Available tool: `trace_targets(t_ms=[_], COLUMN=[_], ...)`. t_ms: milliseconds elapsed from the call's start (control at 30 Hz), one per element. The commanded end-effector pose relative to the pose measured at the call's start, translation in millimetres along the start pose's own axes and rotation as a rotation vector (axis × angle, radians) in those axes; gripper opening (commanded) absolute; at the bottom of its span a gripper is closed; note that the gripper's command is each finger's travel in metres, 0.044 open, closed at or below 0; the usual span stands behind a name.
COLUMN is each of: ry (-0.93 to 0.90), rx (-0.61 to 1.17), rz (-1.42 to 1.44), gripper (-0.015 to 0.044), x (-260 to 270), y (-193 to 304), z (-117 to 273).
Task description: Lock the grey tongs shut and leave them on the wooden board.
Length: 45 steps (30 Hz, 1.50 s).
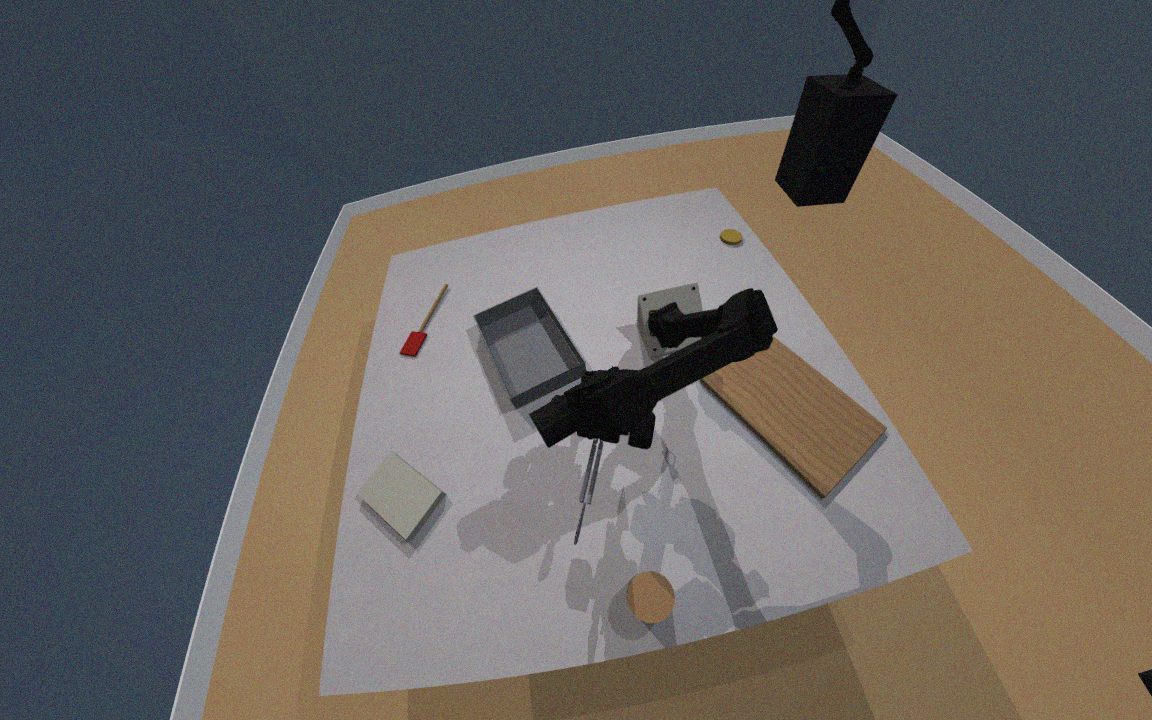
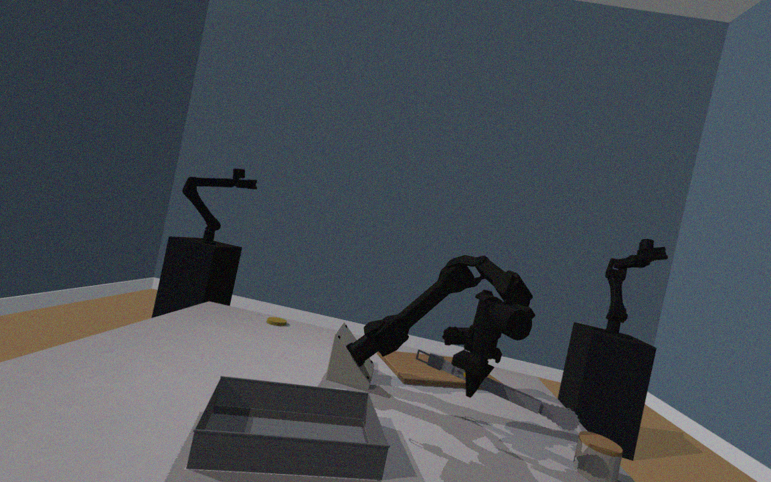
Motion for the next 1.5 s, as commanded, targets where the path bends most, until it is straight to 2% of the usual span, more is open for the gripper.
trace_targets(t_ms=[0,167,500,1467], ry=[0.008,0.017,0.027,0.095], rx=[0.022,0.044,0.033,-0.126], rz=[0.101,0.201,0.222,0.558], gripper=[-0.0150,-0.0150,-0.0150,-0.0150], x=[-26,-51,-55,-119], y=[7,13,16,53], z=[4,8,5,-35])
Point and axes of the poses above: the point midway between the two fingers, 35 mm back from their tips, its own z axis back along the fingers, its own x axis across the jaws, y = z × x, the point moved 9 cm from there along z, back along the fingers, and after that the axes turned 12 degrees about z, right-handed, at the moved point
